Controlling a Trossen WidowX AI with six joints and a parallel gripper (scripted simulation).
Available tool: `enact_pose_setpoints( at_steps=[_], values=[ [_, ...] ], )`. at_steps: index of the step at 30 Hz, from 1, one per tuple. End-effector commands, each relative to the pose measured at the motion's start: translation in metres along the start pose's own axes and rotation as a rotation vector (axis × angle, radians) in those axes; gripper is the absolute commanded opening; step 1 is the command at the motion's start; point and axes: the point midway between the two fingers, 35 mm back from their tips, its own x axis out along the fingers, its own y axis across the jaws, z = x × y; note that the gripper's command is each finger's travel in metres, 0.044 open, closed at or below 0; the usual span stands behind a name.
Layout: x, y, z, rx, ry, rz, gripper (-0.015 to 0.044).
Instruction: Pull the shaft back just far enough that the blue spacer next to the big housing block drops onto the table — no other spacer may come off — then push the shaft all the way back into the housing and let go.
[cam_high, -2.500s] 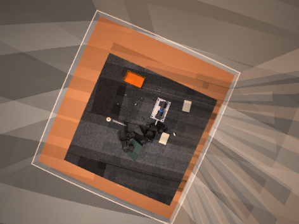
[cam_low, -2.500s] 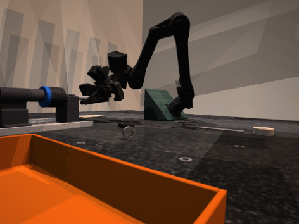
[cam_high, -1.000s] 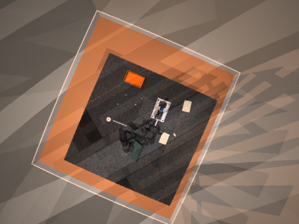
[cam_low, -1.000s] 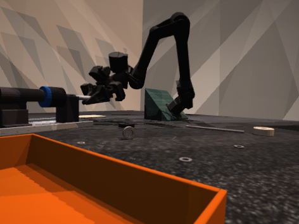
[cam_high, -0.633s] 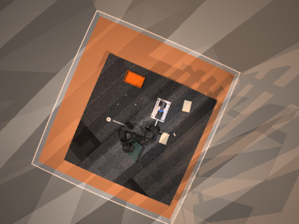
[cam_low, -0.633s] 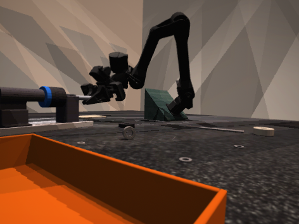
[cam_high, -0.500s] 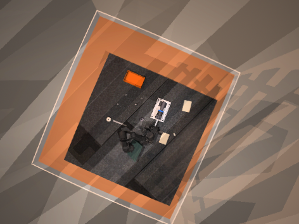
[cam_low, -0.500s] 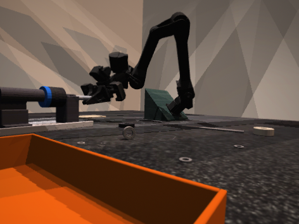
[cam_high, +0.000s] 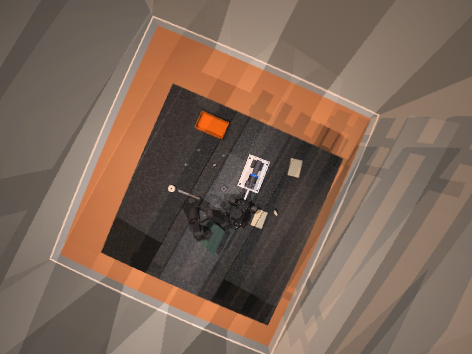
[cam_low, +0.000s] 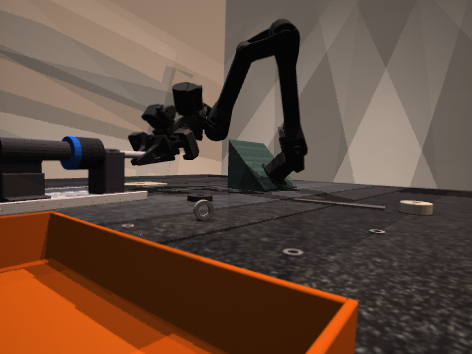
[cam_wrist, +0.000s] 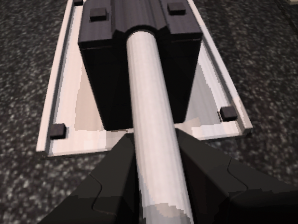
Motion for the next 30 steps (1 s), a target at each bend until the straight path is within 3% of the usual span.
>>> enact_pose_setpoints(
  at_steps=[1,30],
  values=[
    [-0.0016,0.0002,-0.0006,-0.003,0.0,0.001,0.0],
    [-0.0048,0.0001,-0.0025,-0.003,0.0,0.001,0.0]
  ],
)
